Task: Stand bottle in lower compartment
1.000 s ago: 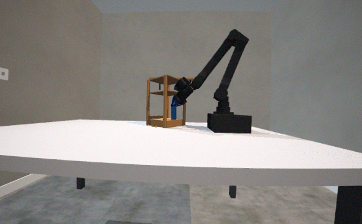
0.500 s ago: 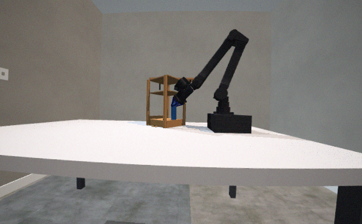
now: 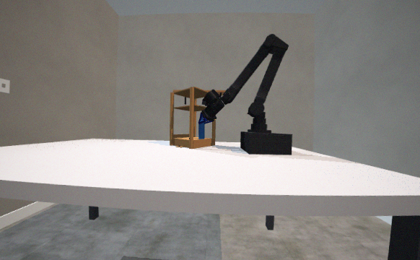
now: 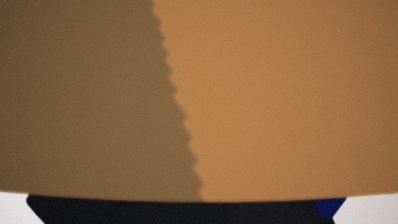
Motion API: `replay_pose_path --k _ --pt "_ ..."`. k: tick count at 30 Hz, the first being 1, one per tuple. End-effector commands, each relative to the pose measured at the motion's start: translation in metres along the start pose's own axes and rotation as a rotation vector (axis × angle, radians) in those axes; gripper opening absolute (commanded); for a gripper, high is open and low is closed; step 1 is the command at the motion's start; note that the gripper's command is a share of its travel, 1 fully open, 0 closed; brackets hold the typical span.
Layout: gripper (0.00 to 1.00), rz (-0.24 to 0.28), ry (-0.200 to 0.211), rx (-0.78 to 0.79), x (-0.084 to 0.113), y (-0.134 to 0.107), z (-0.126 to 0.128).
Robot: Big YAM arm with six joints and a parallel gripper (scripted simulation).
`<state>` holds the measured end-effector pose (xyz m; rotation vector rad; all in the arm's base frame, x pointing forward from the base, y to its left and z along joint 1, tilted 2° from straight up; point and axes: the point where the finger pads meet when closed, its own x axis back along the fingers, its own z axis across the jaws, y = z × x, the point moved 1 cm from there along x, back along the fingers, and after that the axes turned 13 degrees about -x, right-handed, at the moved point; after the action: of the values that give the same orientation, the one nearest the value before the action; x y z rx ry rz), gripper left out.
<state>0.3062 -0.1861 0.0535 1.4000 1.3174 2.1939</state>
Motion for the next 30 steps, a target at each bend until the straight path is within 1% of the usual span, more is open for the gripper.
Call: replay_pose_path --k 1,26,27,30 --pt "0.26 -0.075 0.027 -0.035 -0.0074 0.0374 0.0154" --pt "0.26 -0.074 0.027 -0.035 -0.0078 0.0372 0.0155" --pt "0.73 -0.074 0.027 -0.035 -0.0078 0.0372 0.0155" --pt "0.73 -0.074 0.027 -0.035 -0.0078 0.0372 0.0155"
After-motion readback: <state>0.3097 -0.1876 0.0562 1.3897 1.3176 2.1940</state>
